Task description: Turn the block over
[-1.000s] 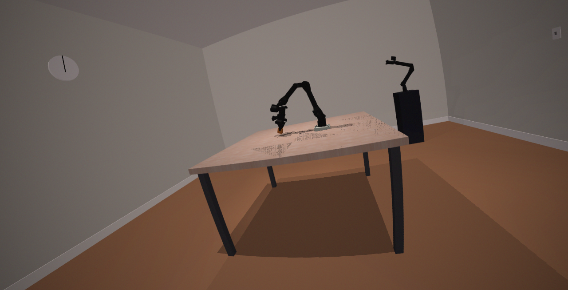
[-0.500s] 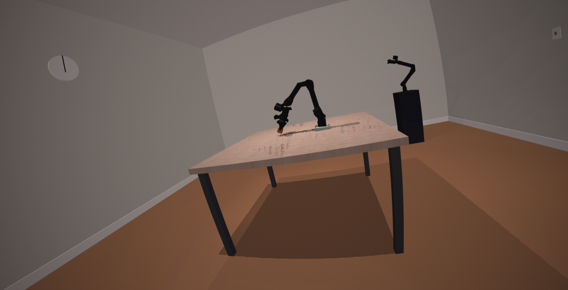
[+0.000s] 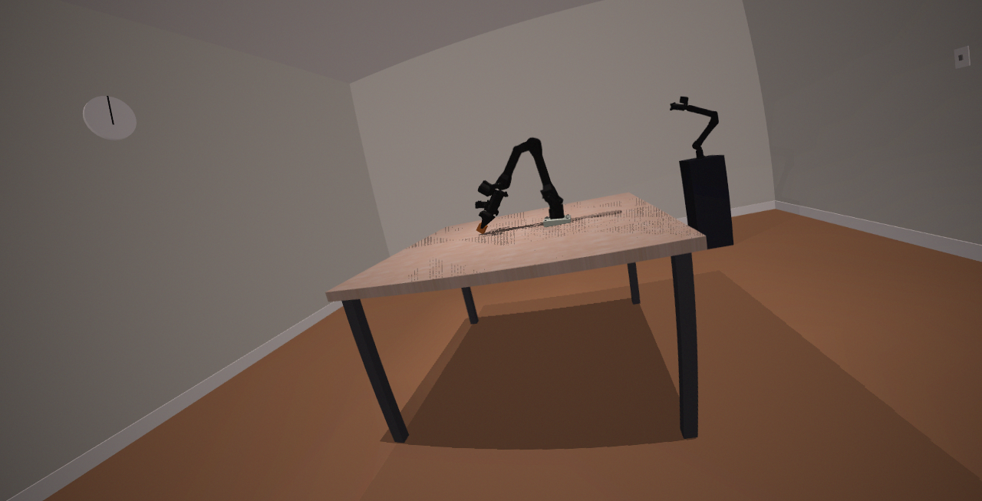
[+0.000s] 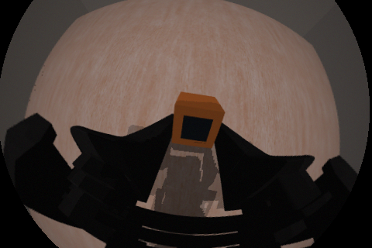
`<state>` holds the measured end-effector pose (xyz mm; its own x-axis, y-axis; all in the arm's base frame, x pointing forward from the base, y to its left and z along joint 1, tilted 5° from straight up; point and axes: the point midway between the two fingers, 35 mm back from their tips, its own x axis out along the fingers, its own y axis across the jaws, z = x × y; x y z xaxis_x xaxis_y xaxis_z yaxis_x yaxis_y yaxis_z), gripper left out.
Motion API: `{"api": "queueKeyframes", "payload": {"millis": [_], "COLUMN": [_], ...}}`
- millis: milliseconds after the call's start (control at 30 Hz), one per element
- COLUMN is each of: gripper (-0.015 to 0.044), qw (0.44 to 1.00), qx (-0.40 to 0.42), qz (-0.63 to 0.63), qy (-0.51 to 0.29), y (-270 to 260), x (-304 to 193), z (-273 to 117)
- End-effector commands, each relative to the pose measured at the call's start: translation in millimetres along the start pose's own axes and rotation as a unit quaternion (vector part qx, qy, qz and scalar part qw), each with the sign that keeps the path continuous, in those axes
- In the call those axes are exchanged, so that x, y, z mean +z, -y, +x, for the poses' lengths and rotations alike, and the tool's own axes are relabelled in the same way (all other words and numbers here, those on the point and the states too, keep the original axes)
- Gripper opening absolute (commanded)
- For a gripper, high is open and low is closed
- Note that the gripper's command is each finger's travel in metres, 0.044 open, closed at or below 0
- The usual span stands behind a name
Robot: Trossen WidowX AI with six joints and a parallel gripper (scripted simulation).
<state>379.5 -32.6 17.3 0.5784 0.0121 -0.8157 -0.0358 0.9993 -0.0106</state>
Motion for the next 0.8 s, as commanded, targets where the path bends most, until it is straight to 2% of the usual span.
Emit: {"api": "queueKeyframes", "payload": {"millis": [0,600,767], "gripper": [0.0000,0.0000,0.0000], "qw": [0.999,0.985,0.983], "qx": [0.001,0.001,0.002], "qz": [0.001,-0.002,-0.002], "qy": [0.034,0.173,0.185], "y": [0,-1,-2], "x": [-2,-16,-17], "z": [6,4,2]}}
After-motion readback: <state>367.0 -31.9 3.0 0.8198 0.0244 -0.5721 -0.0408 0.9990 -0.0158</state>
